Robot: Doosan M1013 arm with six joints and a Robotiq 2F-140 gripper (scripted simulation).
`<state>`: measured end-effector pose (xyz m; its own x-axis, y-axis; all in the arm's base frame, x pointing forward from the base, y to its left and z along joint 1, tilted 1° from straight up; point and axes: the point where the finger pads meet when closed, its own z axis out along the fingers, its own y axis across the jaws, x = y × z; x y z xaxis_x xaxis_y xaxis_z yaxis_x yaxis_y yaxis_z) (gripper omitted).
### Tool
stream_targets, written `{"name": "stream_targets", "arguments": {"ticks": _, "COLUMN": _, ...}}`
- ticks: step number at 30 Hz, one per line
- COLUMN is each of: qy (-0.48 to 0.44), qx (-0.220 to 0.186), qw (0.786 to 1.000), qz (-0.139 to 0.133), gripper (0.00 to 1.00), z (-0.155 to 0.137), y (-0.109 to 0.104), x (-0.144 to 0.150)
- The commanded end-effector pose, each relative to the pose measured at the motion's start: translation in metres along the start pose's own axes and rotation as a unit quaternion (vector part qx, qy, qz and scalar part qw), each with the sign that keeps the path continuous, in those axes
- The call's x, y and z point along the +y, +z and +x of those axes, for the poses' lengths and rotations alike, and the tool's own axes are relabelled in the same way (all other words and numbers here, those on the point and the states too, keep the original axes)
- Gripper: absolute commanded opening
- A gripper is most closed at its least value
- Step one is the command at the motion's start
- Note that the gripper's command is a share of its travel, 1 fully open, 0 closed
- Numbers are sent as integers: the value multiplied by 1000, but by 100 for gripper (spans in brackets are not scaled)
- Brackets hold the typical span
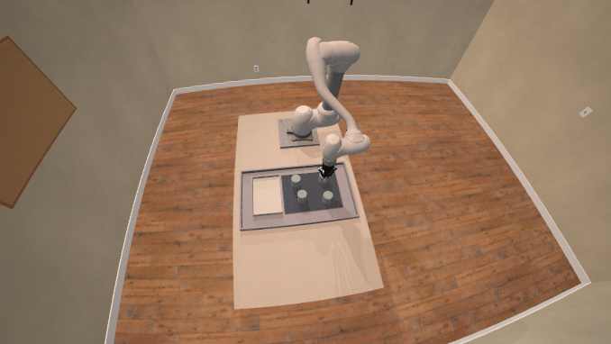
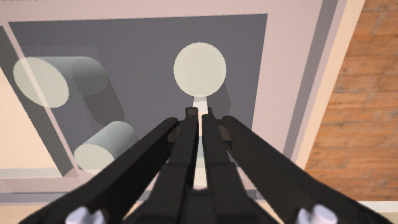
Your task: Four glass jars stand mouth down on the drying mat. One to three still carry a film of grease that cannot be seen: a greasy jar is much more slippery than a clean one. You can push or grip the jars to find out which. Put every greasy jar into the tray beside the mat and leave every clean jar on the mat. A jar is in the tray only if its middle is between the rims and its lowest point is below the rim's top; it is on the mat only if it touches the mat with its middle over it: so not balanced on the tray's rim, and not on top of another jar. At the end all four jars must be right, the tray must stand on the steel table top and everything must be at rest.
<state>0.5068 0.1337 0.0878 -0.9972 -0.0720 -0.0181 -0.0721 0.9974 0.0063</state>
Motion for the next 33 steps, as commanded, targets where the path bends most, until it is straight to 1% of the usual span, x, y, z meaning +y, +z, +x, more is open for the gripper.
{"name": "stream_targets", "arguments": {"ticks": 1, "qy": 1, "qx": 5, "qw": 1000, "qz": 1, "gripper": 0, "z": 8, "y": 2, "x": 1}}
{"name": "stream_targets", "arguments": {"ticks": 33, "qy": 1, "qx": 5, "qw": 1000, "qz": 1, "gripper": 0, "z": 12, "y": -1, "x": 1}}
